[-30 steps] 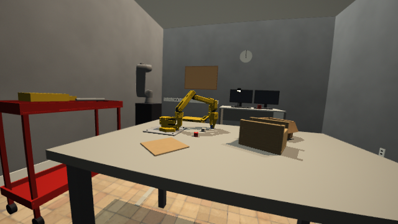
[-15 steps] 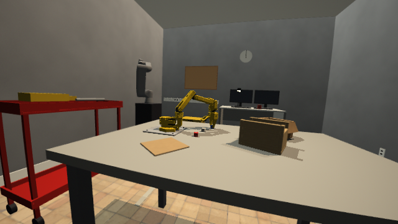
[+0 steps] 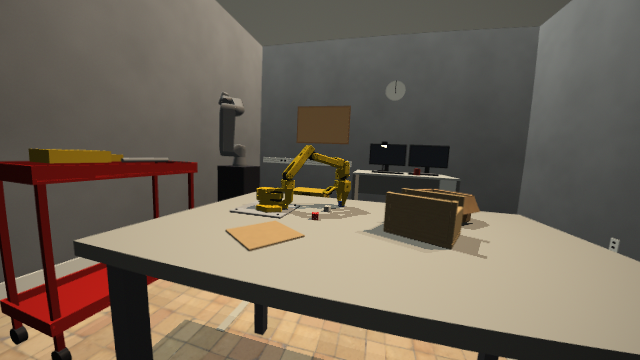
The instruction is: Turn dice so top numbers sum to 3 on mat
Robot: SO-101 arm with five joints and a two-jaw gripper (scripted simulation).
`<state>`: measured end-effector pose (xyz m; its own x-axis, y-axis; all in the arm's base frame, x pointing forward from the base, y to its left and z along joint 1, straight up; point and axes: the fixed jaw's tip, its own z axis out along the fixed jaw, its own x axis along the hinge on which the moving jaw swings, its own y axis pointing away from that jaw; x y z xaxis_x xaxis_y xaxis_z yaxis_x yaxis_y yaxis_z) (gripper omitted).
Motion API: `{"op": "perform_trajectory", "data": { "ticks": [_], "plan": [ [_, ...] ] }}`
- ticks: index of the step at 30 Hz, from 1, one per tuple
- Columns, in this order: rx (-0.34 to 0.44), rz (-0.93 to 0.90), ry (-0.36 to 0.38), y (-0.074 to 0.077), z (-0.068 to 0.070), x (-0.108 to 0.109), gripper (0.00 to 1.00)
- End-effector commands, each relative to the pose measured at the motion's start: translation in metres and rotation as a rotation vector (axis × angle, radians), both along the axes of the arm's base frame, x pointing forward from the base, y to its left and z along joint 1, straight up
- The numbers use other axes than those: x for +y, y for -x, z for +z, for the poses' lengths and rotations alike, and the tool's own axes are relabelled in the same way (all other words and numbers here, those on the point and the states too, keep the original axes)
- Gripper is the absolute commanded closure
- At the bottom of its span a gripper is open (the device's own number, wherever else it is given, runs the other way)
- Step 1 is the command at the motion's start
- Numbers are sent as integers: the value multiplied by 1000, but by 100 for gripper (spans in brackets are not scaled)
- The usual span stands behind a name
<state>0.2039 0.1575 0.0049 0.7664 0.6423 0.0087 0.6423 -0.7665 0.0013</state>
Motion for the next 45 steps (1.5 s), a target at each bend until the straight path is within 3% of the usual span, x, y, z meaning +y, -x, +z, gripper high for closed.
{"op": "perform_trajectory", "data": {
  "ticks": [1,18,31,45],
  "plan": [
    [17,-2,13,1,-5,-4,87],
    [17,-2,13,1,-5,-4,72],
    [17,-2,12,1,-4,-4,71],
    [-5,-1,-6,-1,29,-3,71]
  ]
}}
